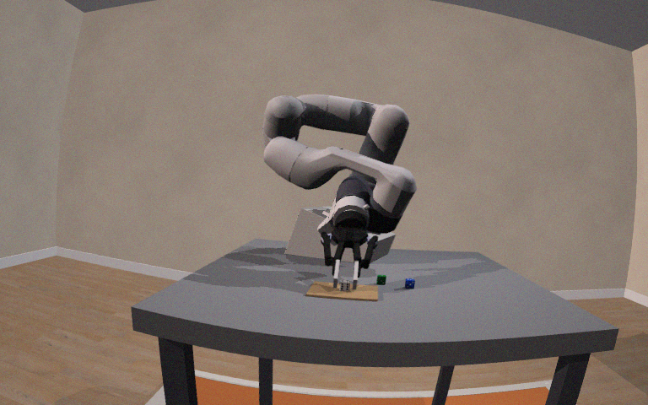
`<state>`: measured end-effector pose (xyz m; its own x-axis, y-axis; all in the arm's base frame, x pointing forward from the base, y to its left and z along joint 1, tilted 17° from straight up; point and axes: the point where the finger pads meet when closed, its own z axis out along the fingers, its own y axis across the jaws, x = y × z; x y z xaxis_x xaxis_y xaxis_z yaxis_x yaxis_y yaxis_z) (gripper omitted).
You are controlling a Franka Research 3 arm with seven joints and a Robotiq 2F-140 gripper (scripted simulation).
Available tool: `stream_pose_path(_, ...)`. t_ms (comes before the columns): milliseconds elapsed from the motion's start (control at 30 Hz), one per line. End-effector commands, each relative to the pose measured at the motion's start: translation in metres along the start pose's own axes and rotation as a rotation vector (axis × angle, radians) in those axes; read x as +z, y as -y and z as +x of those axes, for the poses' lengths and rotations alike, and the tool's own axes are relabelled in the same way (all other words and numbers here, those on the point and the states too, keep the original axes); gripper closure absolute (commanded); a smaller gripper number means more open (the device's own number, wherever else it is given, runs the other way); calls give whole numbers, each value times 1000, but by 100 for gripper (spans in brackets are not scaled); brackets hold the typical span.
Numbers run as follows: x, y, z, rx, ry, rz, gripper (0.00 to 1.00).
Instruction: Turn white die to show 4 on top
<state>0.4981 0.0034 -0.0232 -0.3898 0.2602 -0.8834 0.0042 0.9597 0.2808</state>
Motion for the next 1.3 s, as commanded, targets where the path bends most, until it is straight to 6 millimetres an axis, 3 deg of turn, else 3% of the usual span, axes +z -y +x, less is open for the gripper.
stream_pose_path(0, -5, 0, 0, 4, 2, 2, 79)
stream_pose_path(467, -45, 0, 0, 4, 2, 2, 79)
stream_pose_path(833, -50, 0, -2, 4, 2, 2, 79)
stream_pose_path(1267, -73, 0, -45, 4, 2, 2, 79)
